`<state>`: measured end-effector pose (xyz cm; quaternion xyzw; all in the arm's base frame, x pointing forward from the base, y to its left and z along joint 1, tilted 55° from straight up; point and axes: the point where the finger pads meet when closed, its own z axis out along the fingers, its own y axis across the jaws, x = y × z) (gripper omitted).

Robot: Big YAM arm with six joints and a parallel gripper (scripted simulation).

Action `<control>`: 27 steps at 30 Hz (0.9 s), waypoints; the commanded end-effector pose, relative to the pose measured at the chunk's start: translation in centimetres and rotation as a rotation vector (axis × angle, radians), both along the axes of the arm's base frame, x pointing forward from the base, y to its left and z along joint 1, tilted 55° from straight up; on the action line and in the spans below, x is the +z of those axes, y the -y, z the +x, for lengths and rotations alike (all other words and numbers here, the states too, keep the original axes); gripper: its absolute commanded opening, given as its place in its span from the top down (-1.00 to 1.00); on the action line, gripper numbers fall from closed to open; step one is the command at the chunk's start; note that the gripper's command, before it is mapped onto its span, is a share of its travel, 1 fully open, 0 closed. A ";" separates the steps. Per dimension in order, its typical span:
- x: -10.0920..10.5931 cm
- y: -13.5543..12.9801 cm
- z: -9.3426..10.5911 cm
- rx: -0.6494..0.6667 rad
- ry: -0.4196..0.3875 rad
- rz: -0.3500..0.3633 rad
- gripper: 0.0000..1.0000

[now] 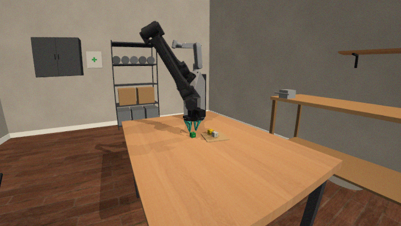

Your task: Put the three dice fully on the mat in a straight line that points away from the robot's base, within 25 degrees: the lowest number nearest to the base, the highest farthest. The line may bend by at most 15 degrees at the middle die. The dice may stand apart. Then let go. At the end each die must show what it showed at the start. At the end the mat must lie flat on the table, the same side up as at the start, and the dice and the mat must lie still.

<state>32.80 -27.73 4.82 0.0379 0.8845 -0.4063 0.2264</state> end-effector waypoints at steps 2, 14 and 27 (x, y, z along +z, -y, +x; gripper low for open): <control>0.1 0.2 -0.2 0.001 -0.005 -0.002 0.11; -0.2 0.8 0.2 0.000 0.000 -0.006 0.11; -1.5 2.4 1.0 0.000 -0.001 -0.006 0.11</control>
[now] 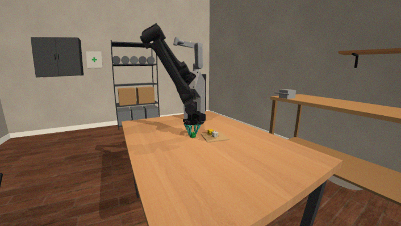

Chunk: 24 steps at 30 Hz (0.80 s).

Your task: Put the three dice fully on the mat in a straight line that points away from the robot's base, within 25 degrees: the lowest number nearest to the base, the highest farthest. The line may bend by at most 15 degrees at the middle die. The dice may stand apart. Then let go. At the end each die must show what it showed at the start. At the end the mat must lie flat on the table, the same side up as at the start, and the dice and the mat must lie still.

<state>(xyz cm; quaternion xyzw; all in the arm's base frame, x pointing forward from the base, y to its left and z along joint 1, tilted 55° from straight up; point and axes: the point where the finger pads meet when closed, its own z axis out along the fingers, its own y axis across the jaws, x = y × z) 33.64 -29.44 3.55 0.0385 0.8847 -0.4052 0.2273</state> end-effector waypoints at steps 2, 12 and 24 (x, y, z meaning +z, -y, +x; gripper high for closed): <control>-0.5 1.0 0.3 0.000 -0.003 -0.008 0.11; -0.5 1.2 0.5 0.003 0.000 -0.011 0.11; -0.5 1.2 0.4 -0.001 0.004 -0.009 0.11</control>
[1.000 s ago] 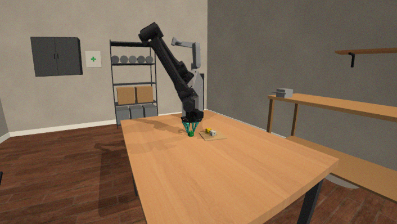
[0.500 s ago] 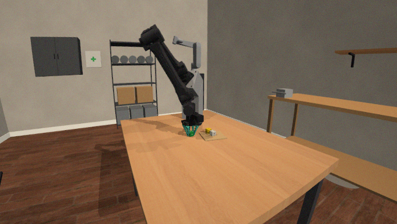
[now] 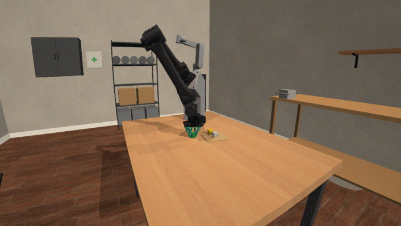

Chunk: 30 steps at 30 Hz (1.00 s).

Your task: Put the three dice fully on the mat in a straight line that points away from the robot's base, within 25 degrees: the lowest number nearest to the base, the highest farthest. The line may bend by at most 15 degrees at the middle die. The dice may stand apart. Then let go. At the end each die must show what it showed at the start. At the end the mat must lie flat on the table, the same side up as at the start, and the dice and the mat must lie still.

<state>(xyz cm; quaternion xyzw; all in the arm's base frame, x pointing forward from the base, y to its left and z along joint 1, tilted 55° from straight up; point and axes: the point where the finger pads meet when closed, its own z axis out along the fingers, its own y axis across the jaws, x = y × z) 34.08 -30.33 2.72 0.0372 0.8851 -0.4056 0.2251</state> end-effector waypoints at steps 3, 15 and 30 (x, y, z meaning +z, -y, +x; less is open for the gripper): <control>0.3 0.3 0.0 -0.001 0.009 -0.008 0.11; 0.3 0.3 0.0 -0.001 0.009 -0.008 0.11; 0.3 0.3 0.0 -0.001 0.009 -0.008 0.49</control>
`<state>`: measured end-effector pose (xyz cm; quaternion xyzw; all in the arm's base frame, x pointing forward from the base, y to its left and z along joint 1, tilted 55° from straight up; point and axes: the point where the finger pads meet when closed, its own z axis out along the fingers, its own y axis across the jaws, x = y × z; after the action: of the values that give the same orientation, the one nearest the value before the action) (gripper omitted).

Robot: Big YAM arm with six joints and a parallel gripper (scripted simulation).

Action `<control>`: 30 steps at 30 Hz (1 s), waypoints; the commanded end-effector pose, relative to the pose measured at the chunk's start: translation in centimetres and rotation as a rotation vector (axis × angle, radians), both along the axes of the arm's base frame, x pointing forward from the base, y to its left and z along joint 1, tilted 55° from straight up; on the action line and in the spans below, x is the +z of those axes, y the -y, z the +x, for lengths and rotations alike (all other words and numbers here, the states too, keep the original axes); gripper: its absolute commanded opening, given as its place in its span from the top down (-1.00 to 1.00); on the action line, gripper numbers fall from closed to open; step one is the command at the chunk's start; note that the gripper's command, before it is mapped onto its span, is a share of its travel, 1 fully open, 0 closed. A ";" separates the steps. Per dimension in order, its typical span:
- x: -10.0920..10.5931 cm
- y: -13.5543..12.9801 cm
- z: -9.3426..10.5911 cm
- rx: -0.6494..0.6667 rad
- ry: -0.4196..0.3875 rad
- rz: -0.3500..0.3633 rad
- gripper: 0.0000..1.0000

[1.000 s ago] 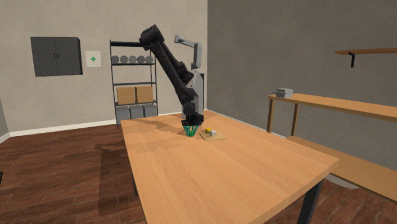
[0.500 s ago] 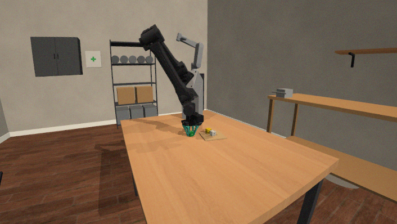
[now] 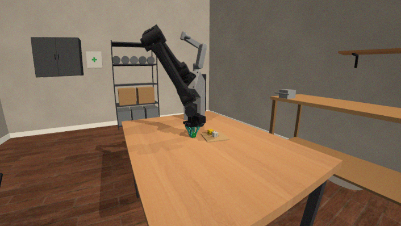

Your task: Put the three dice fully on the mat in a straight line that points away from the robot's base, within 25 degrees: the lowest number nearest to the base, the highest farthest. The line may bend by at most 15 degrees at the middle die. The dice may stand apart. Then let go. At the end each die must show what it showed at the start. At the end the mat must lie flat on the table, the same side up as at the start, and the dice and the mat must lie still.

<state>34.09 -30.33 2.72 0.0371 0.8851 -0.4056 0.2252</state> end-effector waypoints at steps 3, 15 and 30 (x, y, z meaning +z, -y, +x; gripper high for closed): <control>0.3 0.3 0.0 -0.001 0.009 -0.008 0.49; 0.3 0.3 0.0 -0.001 0.009 -0.008 0.49; 0.6 -0.4 -0.3 0.004 0.007 -0.004 0.49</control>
<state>34.08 -30.33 2.73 0.0372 0.8851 -0.4056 0.2253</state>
